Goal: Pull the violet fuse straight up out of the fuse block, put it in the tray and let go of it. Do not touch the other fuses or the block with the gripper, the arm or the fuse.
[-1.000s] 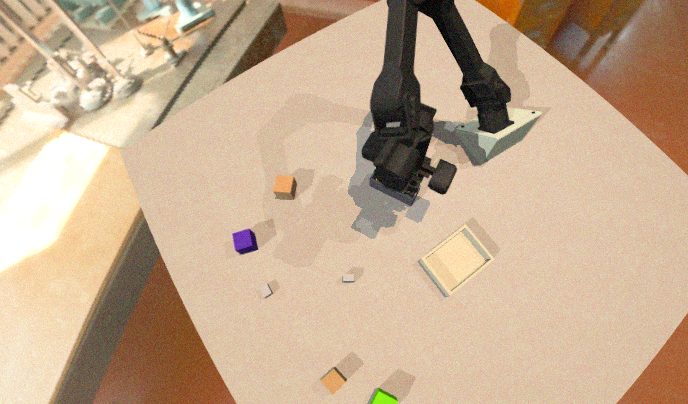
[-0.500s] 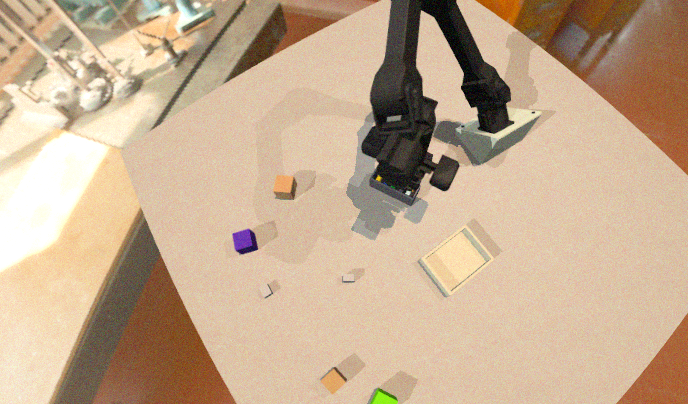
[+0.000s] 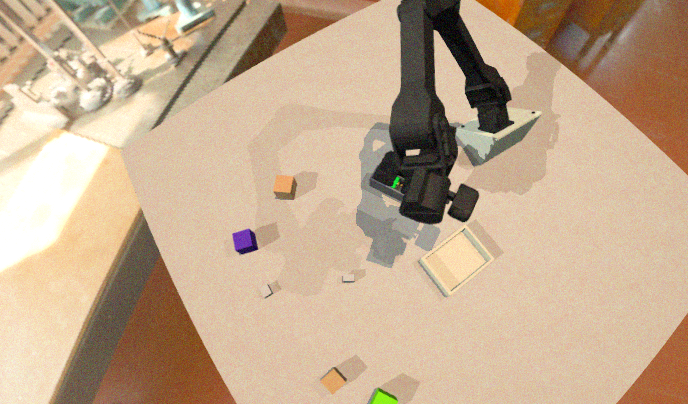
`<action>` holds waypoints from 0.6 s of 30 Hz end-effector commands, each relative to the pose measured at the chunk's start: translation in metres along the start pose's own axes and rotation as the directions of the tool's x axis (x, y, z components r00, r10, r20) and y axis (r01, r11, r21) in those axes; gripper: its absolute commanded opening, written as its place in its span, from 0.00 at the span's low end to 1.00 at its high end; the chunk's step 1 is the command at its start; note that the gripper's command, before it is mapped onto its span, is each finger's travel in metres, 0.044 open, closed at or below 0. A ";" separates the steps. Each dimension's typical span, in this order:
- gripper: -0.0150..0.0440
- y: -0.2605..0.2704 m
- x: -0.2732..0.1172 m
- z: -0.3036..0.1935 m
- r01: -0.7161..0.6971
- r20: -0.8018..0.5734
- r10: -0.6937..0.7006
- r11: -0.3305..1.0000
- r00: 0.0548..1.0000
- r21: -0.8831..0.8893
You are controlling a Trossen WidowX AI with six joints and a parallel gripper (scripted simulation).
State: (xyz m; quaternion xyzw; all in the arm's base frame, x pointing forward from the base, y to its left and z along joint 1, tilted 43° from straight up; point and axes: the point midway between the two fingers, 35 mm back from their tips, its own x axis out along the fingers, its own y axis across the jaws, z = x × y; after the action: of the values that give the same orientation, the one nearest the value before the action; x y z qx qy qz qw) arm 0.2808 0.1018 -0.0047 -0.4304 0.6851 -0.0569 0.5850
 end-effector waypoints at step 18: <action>0.25 0.111 0.006 0.042 -0.001 -0.010 0.001 1.000 1.000 -0.001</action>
State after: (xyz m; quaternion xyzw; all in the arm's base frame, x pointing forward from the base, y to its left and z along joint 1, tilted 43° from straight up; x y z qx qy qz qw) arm 0.2654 0.1759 -0.0736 -0.4289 0.6857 -0.0564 0.5854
